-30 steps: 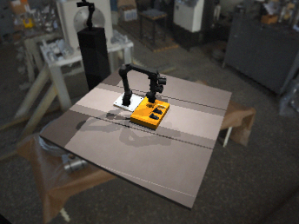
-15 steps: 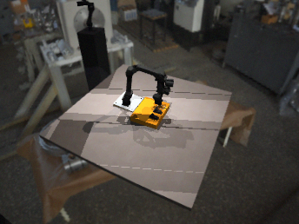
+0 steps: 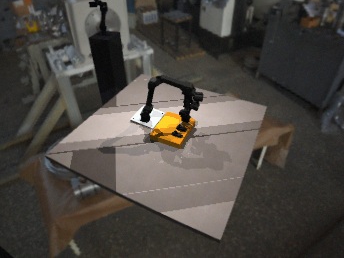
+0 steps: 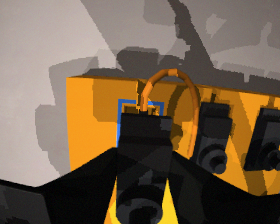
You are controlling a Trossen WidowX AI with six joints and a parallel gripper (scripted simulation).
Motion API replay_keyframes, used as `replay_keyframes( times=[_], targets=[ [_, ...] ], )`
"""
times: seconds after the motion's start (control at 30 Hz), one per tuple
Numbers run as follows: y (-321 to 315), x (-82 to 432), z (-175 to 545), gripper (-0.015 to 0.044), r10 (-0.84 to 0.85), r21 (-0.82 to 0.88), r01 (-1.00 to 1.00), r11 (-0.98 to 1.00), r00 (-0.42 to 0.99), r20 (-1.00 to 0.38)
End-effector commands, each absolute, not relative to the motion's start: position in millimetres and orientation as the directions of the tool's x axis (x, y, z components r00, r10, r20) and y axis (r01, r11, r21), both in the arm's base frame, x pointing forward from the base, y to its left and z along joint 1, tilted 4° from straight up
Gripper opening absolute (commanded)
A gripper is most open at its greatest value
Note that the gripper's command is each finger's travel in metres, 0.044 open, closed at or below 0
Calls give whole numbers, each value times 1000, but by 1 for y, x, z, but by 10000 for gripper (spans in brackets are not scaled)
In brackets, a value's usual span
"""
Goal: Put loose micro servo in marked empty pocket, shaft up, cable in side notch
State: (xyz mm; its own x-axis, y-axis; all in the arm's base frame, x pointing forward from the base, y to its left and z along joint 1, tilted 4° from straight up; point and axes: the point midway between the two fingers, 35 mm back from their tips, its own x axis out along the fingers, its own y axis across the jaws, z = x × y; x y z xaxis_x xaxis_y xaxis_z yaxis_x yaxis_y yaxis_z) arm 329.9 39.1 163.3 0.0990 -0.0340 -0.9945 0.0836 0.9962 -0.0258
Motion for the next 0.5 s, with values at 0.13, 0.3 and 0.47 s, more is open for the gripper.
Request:
replay_keyframes(
  times=[0.13, 0.3, 0.47],
  targets=[
    [39, 331, 152, 0, -30, -22, 77, 997, 98, -995],
    [39, 332, 150, 0, -30, -22, 77, 997, 98, -995],
    [39, 332, 150, 0, -30, -22, 77, 997, 98, -995]
  ],
)
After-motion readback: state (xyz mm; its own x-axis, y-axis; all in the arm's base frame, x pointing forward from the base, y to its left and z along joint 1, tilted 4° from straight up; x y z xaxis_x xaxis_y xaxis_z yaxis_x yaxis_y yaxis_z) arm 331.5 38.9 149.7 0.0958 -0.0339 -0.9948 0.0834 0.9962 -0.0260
